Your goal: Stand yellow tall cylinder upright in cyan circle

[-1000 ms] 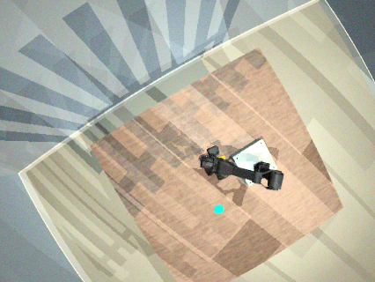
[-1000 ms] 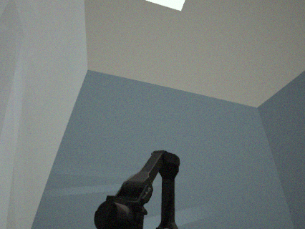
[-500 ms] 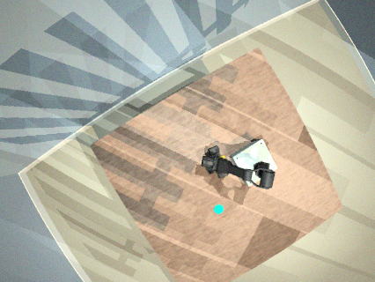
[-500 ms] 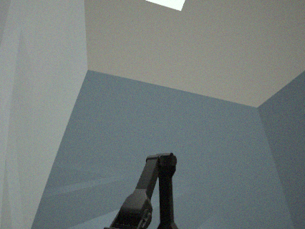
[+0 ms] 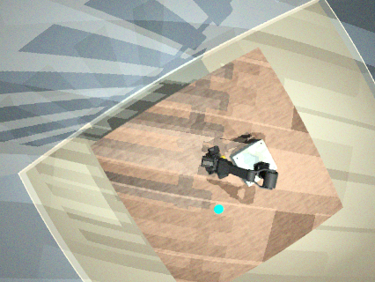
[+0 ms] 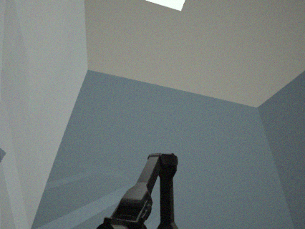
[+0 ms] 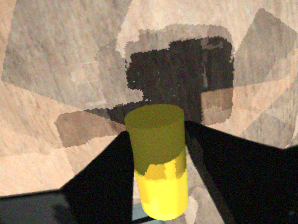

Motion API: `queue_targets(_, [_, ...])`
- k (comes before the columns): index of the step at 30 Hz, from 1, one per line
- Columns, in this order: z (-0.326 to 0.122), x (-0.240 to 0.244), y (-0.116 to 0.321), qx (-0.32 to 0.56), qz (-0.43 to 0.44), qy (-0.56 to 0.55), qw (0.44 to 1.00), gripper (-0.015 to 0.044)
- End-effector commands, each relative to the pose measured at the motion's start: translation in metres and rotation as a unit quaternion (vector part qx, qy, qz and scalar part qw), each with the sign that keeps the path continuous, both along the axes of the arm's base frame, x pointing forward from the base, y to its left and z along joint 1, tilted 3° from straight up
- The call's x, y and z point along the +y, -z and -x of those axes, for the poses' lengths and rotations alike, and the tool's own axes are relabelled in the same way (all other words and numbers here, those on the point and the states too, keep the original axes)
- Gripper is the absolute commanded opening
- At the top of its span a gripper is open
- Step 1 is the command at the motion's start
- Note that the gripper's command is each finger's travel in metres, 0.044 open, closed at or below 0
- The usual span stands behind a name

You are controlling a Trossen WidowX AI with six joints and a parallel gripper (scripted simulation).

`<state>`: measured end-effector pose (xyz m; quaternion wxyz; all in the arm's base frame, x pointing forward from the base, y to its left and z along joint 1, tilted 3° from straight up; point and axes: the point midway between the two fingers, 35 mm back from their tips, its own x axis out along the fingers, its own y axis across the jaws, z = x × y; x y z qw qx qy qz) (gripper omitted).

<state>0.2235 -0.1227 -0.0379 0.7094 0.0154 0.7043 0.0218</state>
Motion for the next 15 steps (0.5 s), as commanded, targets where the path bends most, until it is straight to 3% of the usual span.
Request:
queue_targets(1, [-0.003, -0.003, -0.014, -0.003, 0.004, 0.0, 1.0, 0.0105])
queue_targets(15, [-0.002, -0.005, -0.057, -0.003, 0.004, 0.0, 1.0, 0.0105])
